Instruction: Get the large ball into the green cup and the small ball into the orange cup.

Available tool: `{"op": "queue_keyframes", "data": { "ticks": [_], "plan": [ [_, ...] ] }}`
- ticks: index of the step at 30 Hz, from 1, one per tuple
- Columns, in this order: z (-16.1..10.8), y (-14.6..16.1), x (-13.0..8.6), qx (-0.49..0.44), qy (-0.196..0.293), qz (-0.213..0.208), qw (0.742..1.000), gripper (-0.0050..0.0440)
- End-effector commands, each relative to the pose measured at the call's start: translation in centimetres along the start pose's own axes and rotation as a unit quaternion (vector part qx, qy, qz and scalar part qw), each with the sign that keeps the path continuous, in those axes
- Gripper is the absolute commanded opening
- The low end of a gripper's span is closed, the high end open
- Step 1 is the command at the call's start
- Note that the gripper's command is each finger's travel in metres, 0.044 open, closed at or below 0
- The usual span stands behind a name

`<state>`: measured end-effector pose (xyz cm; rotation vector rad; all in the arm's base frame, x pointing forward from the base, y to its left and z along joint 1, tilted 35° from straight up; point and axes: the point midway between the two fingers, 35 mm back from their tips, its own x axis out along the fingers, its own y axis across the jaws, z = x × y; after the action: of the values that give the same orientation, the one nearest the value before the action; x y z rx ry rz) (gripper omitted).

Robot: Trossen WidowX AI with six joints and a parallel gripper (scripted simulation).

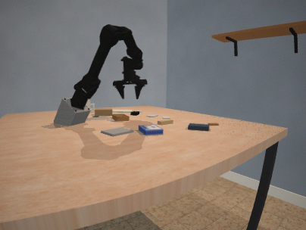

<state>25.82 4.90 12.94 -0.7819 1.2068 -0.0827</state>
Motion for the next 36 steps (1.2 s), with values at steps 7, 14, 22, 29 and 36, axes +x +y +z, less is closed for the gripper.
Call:
{"op": "queue_keyframes", "data": {
  "ticks": [7, 14, 22, 29, 36],
  "plan": [
    [-2.0, 2.6, 1.3, -0.281, 0.024, 0.016, 0.959, 0.044],
    [-3.1, 3.7, 1.9, -0.438, 0.031, 0.027, 0.898, 0.044],
    [-3.1, 3.7, 1.9, -0.438, 0.031, 0.027, 0.898, 0.044],
    [-3.4, 3.8, 5.4, -0.438, 0.031, 0.027, 0.898, 0.044],
    [-3.4, 3.8, 6.0, -0.438, 0.031, 0.027, 0.898, 0.044]
  ]
}}
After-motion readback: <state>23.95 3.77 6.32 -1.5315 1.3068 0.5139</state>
